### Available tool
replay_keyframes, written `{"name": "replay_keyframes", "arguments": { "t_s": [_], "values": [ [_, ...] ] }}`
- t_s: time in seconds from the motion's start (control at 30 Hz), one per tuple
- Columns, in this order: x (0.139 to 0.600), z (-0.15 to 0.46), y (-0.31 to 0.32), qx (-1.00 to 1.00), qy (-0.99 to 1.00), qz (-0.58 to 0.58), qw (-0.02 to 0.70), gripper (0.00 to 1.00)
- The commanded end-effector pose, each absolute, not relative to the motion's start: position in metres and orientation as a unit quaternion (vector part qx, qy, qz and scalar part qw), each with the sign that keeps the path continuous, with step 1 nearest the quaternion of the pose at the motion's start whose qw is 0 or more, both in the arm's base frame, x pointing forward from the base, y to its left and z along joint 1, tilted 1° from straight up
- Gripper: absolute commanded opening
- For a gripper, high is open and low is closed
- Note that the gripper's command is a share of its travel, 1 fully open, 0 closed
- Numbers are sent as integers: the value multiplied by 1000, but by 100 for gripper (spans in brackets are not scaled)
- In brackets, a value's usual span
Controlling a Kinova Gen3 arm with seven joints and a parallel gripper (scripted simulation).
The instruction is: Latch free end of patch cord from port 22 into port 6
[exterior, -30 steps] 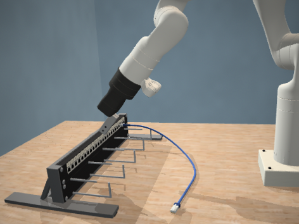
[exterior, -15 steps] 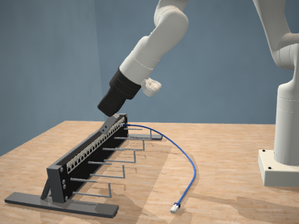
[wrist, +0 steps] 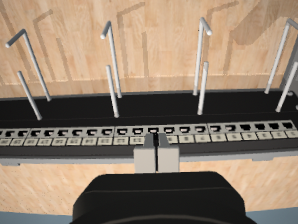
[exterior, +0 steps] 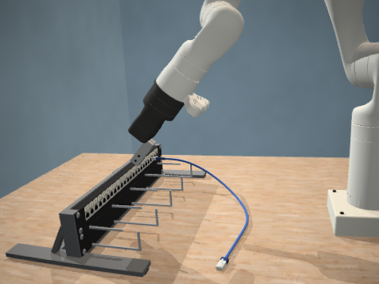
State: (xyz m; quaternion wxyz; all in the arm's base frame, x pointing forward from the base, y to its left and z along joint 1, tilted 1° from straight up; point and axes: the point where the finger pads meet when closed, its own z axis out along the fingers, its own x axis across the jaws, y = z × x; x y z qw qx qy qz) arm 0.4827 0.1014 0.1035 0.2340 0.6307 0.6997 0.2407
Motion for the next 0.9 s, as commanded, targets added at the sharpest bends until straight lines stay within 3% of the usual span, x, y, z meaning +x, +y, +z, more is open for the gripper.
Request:
{"name": "replay_keyframes", "arguments": {
  "t_s": [0.0, 0.87],
  "values": [
    [481, 110, 105, 629, 700, 246, 234, 0],
    [442, 157, 102, 629, 700, 246, 234, 0]
  ]
}}
